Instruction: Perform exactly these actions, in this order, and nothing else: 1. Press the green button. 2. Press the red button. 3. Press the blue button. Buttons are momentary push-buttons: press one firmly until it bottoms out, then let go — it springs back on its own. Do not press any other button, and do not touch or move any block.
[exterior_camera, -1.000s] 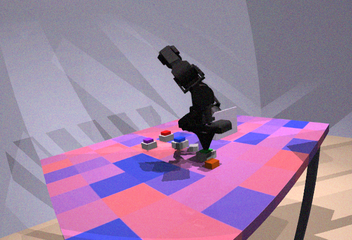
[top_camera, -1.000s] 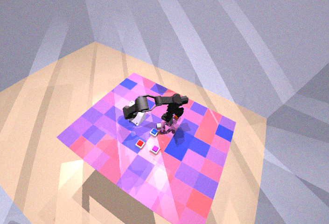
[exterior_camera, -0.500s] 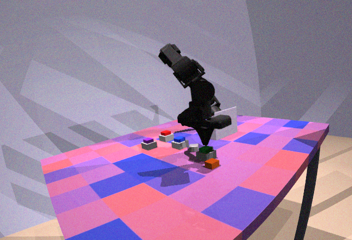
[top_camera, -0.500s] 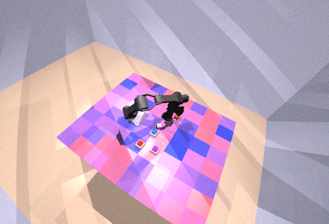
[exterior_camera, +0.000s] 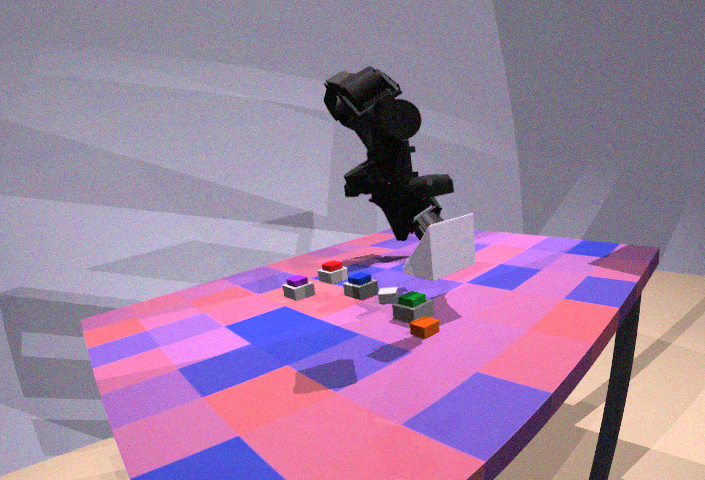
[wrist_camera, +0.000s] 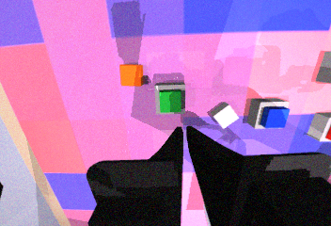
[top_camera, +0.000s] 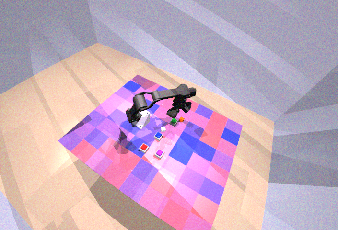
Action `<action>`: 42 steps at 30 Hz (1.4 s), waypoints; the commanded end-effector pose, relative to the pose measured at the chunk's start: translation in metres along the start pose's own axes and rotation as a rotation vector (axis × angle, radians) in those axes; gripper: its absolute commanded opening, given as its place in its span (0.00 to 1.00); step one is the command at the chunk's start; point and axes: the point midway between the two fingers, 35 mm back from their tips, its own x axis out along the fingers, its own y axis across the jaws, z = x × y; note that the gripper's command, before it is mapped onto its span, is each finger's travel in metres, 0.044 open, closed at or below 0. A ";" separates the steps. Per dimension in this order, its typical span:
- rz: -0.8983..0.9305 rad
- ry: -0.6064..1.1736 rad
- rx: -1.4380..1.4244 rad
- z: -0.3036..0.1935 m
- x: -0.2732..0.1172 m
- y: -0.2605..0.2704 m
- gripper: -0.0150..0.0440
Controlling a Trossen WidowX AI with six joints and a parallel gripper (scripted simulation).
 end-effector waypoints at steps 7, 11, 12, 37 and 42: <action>0.022 -0.020 -0.023 0.006 -0.018 -0.132 0.29; 0.018 -0.030 -0.034 -0.009 -0.016 -0.189 0.29; 0.015 -0.032 -0.037 -0.014 -0.015 -0.203 0.29; -0.022 0.012 0.014 -0.069 0.067 -0.288 0.29; -0.022 0.012 0.014 -0.068 0.075 -0.288 0.29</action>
